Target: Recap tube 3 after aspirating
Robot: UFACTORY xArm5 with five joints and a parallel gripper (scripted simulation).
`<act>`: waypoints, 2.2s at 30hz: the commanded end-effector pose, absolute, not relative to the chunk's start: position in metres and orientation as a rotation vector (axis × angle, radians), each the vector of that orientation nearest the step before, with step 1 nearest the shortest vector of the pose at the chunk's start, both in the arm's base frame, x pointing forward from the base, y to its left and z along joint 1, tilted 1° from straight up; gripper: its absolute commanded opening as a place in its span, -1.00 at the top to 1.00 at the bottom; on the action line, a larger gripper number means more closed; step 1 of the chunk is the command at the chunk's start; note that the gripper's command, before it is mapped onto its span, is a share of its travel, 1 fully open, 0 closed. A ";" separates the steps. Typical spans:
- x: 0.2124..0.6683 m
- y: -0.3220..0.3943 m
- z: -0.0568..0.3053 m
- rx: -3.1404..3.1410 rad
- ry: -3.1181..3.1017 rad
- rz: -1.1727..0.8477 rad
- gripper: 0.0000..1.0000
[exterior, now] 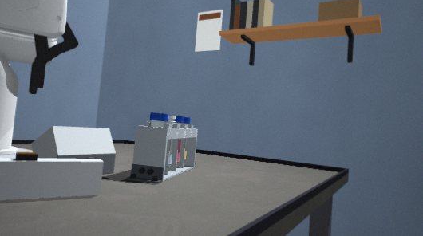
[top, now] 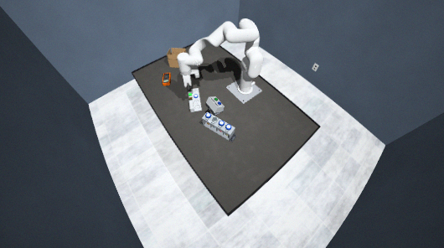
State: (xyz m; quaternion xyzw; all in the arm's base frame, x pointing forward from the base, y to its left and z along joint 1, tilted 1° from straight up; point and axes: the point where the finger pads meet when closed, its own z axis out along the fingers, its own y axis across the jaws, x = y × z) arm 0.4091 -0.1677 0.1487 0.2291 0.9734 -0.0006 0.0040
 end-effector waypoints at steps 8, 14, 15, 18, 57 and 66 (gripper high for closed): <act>0.367 -0.169 0.176 0.716 3.045 -0.016 0.08; 0.367 -0.169 0.176 0.716 3.045 -0.016 0.08; 0.367 -0.169 0.176 0.716 3.045 -0.016 0.08; 0.367 -0.169 0.166 0.716 3.045 -0.016 0.08; 0.369 -0.171 0.046 0.716 3.045 -0.016 0.08; 0.369 -0.170 0.041 0.716 3.045 -0.016 0.08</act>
